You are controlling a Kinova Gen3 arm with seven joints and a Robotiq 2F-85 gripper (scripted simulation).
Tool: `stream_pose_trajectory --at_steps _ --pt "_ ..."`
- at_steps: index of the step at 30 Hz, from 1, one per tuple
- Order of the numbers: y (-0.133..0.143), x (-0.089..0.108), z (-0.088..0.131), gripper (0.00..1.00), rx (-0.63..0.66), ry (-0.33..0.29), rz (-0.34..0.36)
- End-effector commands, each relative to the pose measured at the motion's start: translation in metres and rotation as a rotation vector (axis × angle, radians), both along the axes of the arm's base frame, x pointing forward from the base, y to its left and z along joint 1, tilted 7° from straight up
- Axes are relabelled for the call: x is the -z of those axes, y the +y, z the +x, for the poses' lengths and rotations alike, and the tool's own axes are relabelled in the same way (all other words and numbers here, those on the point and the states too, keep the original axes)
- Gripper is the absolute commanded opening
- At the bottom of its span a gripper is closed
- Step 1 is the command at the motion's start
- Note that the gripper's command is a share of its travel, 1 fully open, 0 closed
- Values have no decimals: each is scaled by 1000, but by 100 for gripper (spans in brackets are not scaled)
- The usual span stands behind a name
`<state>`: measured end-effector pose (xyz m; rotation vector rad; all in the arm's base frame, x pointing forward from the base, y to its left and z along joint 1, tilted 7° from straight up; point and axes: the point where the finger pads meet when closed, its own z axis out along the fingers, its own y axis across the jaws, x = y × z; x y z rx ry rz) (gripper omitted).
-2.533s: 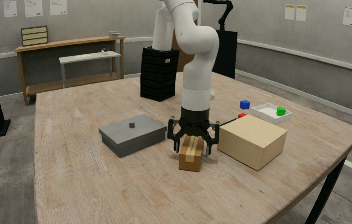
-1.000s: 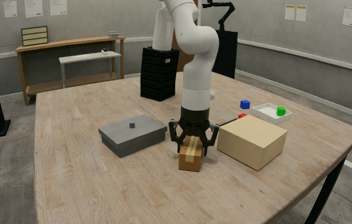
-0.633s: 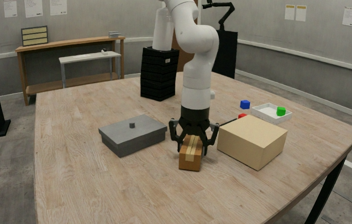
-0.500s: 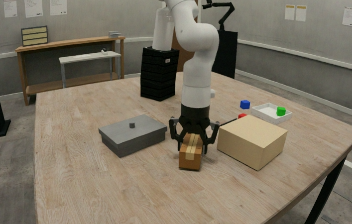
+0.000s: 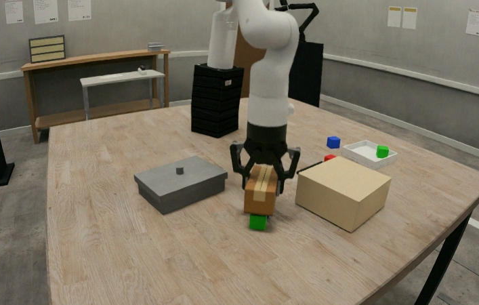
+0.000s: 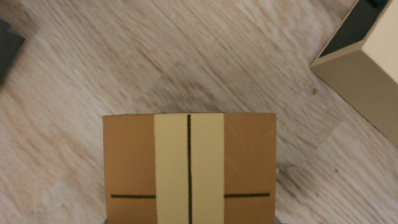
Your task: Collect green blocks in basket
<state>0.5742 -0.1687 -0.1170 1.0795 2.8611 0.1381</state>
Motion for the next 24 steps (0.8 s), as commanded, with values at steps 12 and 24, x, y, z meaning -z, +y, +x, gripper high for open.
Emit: stream_pose_trajectory --at_steps 12,24 --pt "-3 -56 -5 67 0 -2 -1" --pt "-6 -98 -10 67 0 -2 -1"
